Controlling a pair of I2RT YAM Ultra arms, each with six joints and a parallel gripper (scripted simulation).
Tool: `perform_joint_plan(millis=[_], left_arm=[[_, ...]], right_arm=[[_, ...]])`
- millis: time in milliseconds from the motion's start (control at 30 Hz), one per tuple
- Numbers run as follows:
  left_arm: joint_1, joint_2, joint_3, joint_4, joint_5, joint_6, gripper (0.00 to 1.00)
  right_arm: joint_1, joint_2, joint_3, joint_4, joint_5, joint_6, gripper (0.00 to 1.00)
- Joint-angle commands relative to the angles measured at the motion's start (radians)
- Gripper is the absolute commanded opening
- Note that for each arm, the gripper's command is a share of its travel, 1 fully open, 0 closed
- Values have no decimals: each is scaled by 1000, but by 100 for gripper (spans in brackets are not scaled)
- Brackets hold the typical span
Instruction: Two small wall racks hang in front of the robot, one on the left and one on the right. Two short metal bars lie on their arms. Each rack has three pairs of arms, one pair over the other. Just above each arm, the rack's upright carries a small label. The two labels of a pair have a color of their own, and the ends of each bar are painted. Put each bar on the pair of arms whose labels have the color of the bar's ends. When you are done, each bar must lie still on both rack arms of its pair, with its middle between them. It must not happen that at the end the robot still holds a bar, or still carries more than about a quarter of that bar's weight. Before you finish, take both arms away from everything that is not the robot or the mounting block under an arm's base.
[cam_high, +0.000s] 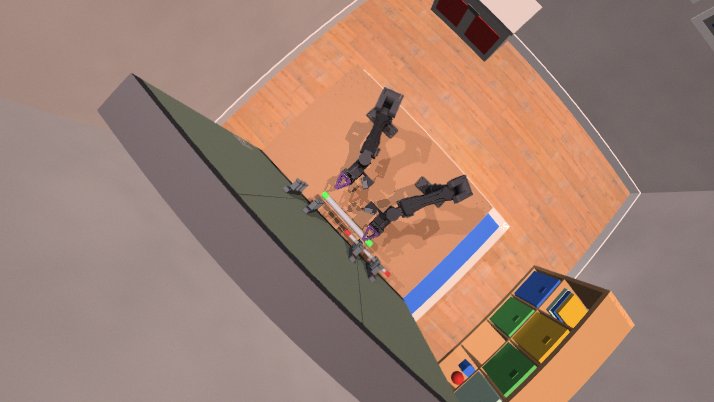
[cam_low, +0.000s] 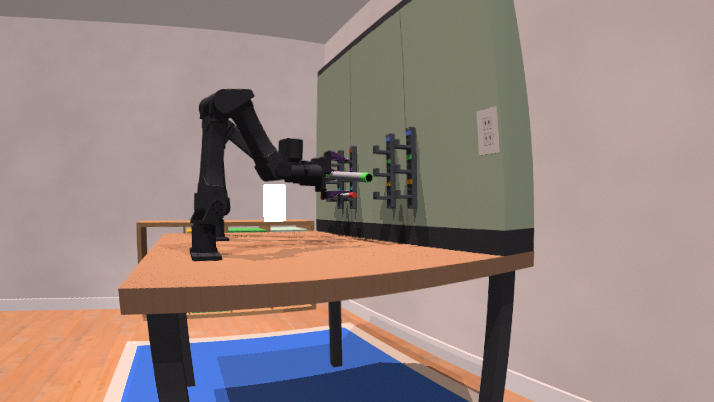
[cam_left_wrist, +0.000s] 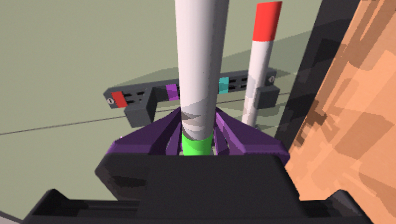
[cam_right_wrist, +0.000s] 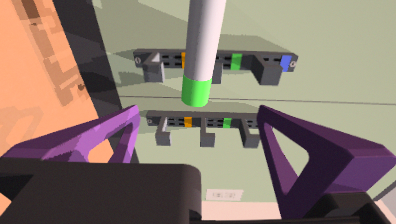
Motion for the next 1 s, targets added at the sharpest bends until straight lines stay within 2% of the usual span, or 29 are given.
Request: perform_joint_plan(millis=[0, 967], left_arm=[[-3, -38, 48, 59, 3, -29, 0], [-1, -60, 82, 3, 6, -29, 0]], right_arm=[[10, -5, 5, 16, 8, 2, 100], [15, -20, 20, -13, 14, 2, 100]])
